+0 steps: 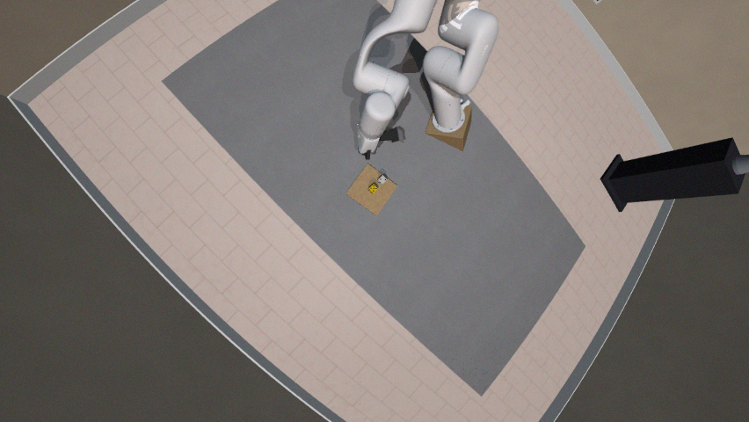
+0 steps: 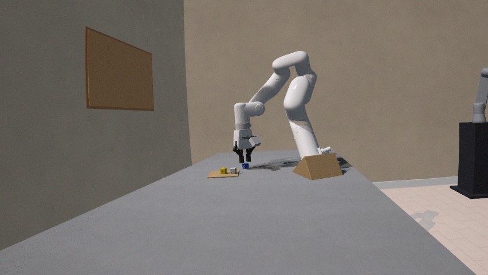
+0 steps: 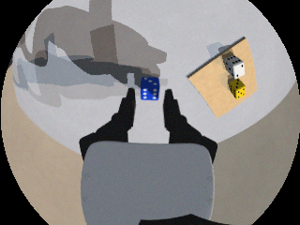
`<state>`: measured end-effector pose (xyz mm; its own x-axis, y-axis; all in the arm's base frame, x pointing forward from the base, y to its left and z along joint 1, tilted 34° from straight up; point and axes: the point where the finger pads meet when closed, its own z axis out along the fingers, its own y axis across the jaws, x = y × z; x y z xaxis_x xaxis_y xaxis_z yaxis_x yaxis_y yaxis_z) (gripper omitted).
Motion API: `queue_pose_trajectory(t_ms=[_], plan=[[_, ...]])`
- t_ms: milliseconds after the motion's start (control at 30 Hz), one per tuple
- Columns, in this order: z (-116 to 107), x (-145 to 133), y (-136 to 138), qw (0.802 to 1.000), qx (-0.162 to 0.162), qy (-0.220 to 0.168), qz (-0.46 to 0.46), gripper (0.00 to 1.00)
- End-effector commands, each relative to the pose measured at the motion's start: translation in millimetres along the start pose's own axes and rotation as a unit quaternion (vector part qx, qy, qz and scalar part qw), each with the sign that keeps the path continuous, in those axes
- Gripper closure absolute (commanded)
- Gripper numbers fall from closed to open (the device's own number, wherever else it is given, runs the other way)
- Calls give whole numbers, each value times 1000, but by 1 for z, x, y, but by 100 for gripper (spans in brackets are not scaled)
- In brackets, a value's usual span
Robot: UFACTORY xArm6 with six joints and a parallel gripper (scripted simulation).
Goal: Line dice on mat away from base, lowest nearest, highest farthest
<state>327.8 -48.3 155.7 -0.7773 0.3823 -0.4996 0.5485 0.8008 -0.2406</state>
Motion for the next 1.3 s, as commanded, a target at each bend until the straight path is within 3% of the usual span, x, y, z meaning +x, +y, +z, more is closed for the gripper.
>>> queue_pose_trajectory(t_ms=[0,433,900,1267], plan=[[-1,-1,0,1000,-1,-1,0,58],[5,-1,0,1000,-1,-1,0,58],[27,-1,1,1000,-1,-1,0,58],[28,-1,1,1000,-1,-1,0,58]])
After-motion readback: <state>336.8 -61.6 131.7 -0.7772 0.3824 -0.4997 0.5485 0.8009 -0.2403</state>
